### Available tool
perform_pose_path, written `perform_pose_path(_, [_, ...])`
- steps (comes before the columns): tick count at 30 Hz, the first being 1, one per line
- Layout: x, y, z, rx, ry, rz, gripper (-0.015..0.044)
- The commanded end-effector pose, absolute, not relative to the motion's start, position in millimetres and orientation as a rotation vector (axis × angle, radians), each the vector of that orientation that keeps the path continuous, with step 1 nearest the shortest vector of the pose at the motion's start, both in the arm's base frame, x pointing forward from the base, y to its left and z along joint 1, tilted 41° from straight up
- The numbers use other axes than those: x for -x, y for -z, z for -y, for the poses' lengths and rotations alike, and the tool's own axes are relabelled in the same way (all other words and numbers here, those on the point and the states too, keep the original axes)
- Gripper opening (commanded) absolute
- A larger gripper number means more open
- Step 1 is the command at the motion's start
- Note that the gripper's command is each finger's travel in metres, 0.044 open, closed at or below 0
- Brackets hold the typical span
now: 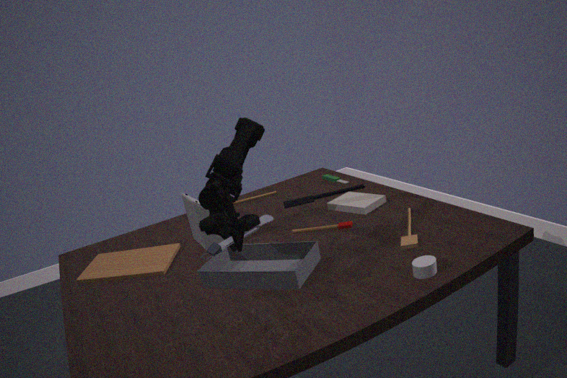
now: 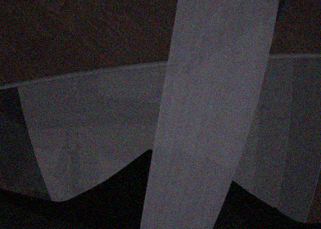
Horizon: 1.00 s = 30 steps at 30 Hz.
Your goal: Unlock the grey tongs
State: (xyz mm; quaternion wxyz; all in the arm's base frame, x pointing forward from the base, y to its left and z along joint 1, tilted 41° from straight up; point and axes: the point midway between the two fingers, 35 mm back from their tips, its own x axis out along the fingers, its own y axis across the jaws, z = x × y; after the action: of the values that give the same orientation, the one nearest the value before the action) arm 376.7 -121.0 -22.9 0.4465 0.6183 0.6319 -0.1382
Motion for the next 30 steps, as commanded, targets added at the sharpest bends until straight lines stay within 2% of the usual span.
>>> perform_pose_path(1, [-374,21,123,-1.48,0.369,-1.614,-0.015])
perform_pose_path(13, [-371,24,127,-1.484,0.384,-1.624,-0.015])
perform_pose_path(30, [-309,73,233,-1.61,0.623,-1.597,-0.015])
